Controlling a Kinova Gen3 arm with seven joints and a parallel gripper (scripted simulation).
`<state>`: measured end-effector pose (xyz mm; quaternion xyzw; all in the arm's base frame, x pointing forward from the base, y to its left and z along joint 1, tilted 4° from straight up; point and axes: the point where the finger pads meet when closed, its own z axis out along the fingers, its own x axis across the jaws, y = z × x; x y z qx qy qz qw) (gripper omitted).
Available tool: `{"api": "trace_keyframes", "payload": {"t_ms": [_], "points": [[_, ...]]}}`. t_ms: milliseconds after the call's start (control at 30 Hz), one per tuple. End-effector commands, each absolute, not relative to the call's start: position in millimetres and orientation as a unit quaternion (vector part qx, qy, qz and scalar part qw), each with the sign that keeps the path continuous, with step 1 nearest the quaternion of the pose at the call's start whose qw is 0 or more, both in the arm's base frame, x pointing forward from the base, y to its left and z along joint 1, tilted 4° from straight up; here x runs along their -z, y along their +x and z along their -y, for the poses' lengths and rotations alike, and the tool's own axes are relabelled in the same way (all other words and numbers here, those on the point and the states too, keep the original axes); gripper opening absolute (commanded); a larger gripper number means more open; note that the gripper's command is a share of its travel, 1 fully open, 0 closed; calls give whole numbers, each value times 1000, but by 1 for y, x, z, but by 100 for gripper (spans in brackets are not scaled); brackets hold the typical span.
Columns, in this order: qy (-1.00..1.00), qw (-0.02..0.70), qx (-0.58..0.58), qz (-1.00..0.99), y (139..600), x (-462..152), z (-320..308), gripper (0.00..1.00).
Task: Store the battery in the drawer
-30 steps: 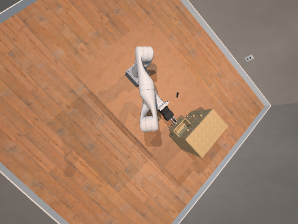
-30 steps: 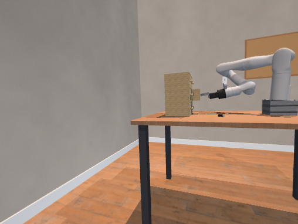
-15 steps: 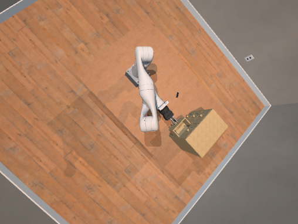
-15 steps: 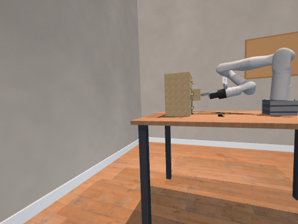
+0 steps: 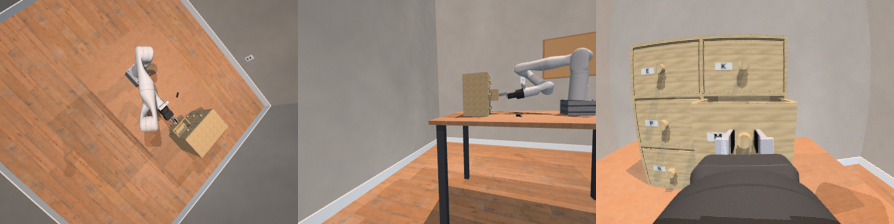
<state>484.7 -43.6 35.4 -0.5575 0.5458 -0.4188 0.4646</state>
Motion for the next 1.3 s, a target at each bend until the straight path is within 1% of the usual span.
{"api": "trace_keyframes", "payload": {"t_ms": [0, 67, 100, 400, 867, 1267], "points": [[-558, 464, 418, -546, 484, -35, 44, 61], [-558, 464, 418, -546, 484, -35, 44, 61], [-558, 464, 418, -546, 484, -35, 44, 67], [-558, 464, 418, -546, 481, -35, 44, 67], [-558, 464, 418, -546, 437, -37, 46, 67], [-558, 464, 418, -546, 434, -37, 46, 67]]}}
